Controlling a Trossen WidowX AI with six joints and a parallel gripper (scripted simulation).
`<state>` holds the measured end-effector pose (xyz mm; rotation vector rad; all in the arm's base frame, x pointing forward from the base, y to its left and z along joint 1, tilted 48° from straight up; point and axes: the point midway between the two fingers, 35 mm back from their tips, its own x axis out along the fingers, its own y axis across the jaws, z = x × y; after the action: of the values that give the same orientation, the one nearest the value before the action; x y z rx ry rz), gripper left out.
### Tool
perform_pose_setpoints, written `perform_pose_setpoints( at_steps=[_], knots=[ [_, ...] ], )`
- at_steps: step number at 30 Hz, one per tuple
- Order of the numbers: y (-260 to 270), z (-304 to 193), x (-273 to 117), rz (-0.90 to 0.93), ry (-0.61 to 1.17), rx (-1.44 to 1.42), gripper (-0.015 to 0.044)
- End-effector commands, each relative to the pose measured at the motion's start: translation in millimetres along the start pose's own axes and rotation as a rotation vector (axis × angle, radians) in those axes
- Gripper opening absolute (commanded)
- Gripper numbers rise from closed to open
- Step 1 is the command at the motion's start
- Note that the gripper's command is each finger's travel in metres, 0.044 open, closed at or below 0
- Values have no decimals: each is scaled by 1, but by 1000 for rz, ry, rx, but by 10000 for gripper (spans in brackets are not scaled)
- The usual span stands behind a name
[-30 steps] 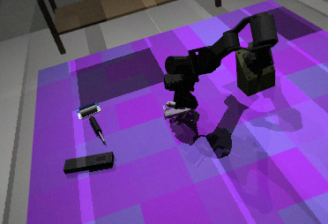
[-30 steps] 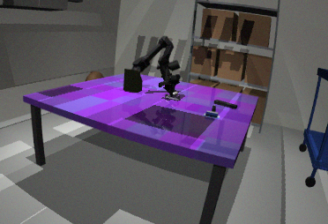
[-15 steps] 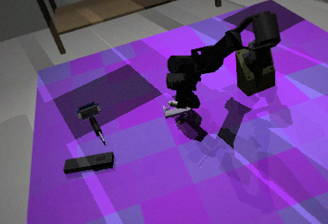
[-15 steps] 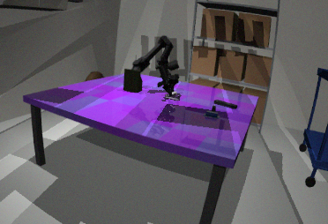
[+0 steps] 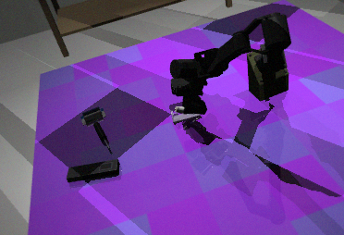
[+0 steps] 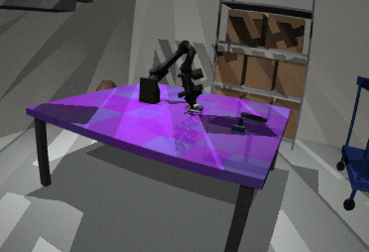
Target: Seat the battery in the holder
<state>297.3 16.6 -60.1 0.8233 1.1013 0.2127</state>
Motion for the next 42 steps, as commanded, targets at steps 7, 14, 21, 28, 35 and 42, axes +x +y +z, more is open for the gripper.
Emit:
perform_pose_setpoints(
  at_steps=[7, 14, 21, 28, 35, 42],
  knots=[
    [-4, -2, 4, -15, 58, -2, 66],
    [-5, -1, 6, -21, 93, -7, 66],
    [-5, 0, 8, -26, 130, -11, 66],
    [-5, 0, 10, -30, 169, -15, 66],
    [-5, 0, 11, -32, 207, -19, 66],
    [-3, 0, 11, -34, 246, -24, 66]
  ],
)
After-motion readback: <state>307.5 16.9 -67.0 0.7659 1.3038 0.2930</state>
